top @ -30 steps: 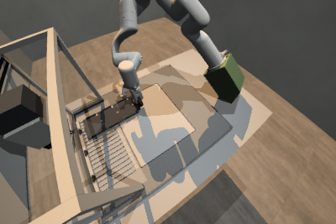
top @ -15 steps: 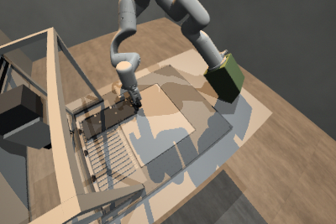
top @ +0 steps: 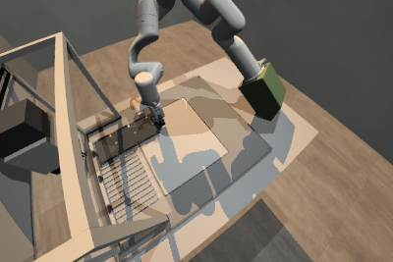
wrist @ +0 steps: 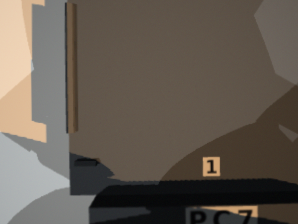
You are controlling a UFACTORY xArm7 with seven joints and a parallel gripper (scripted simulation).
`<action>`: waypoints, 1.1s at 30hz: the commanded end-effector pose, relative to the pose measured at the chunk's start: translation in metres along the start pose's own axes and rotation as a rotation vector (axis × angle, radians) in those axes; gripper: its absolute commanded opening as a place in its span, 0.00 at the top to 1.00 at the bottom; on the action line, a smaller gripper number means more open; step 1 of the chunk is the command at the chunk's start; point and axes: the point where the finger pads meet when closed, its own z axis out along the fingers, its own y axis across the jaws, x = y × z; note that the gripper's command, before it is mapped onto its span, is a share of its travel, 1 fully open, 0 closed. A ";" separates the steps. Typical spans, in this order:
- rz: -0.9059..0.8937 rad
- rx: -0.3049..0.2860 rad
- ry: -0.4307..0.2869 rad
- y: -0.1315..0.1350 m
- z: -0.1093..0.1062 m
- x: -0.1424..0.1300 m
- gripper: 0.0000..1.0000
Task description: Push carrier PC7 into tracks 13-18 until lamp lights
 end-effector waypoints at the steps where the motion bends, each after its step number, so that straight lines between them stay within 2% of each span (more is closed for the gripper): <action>1: 0.000 0.002 0.004 -0.001 -0.002 0.003 0.18; 33: 0.000 0.002 0.004 -0.001 -0.002 0.010 0.18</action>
